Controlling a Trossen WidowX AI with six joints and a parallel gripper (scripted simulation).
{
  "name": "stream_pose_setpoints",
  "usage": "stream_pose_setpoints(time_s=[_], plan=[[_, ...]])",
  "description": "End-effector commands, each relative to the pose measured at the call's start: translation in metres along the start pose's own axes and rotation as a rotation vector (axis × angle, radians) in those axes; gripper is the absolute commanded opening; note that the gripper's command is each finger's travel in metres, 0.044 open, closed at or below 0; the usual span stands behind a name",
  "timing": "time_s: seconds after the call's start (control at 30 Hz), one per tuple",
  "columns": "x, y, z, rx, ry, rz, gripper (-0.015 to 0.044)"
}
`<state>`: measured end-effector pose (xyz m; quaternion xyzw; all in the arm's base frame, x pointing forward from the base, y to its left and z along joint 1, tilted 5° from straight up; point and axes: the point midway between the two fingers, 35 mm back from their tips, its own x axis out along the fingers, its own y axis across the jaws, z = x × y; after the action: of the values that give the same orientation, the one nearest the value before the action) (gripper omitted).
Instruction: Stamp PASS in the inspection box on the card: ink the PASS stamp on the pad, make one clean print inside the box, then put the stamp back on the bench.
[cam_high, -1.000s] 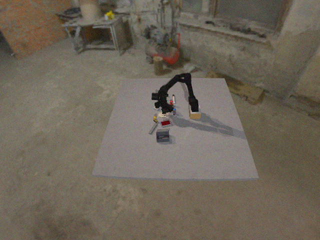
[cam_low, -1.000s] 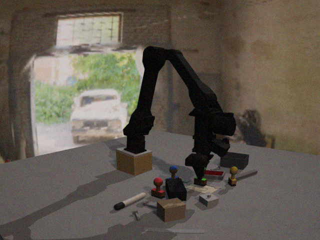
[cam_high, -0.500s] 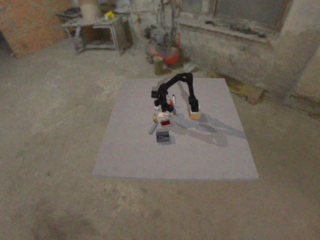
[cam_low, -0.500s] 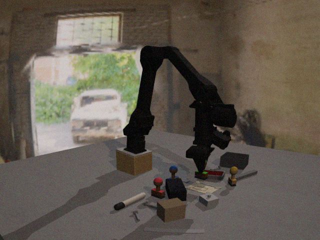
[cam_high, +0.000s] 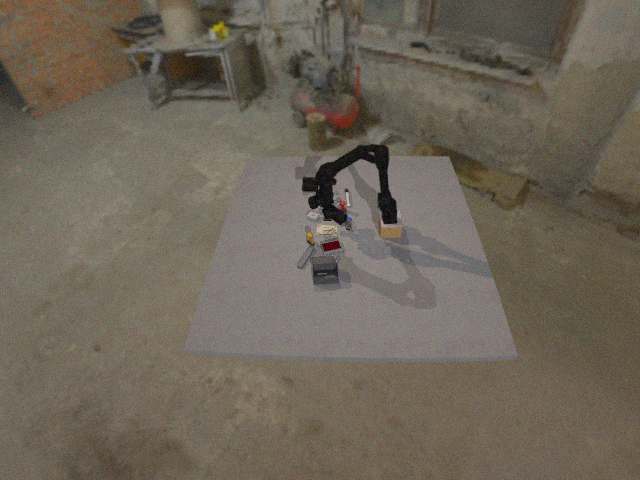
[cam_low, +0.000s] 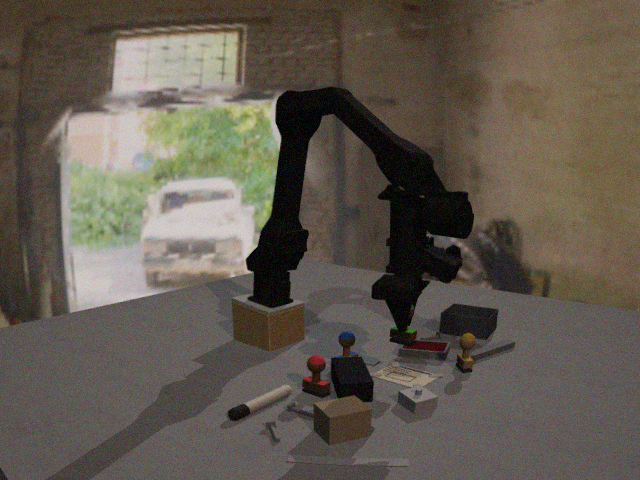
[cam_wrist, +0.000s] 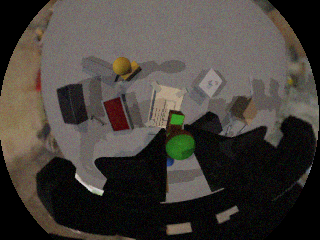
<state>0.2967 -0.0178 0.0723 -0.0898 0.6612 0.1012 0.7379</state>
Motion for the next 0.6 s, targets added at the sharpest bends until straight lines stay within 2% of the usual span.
stream_pose_setpoints(time_s=[0.0, 0.57], plan=[[-0.005, 0.0, 0.002, -0.006, -0.009, 0.003, 0.0], [-0.01, -0.099, 0.019, -0.002, -0.009, -0.005, 0.0]])
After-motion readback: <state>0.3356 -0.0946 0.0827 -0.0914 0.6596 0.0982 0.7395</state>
